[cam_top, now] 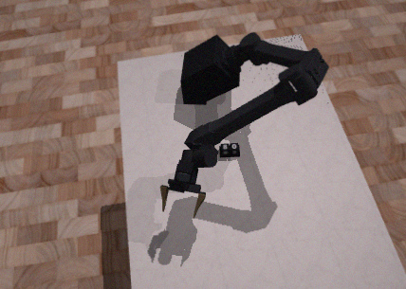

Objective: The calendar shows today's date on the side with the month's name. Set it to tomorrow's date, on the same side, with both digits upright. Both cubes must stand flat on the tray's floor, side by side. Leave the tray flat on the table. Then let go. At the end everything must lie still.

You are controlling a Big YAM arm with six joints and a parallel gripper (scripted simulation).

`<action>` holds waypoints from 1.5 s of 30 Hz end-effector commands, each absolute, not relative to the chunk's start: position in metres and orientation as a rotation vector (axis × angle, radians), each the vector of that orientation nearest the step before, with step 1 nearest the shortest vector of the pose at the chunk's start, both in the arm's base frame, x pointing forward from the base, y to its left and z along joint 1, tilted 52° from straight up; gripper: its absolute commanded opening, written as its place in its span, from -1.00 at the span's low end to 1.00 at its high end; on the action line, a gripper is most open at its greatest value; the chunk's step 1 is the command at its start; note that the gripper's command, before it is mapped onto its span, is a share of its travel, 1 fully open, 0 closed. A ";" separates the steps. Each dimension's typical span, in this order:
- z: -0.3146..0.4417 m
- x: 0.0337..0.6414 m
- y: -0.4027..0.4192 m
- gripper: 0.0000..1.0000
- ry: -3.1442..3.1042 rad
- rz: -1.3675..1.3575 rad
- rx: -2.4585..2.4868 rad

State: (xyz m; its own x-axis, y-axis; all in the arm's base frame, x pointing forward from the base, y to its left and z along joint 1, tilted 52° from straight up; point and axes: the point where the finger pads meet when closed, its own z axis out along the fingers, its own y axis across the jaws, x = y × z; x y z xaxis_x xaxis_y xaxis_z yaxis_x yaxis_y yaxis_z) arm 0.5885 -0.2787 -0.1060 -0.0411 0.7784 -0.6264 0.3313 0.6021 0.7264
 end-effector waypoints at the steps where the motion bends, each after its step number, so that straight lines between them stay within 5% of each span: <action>1: -0.093 0.578 -0.306 1.00 1.622 0.460 1.003; 11: -0.106 0.549 -0.289 1.00 1.839 0.613 1.248; 18: -0.119 0.475 -0.238 1.00 2.030 0.798 1.579; 36: -0.033 0.325 -0.114 1.00 2.088 1.301 2.454; 45: -0.013 0.305 -0.095 1.00 2.032 1.393 2.642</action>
State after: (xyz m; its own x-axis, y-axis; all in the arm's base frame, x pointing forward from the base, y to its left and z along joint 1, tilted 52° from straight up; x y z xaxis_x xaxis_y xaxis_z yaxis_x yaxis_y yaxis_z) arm 0.3069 -0.0846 -0.0126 0.0712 0.6224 0.7795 0.9624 -0.2483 0.1104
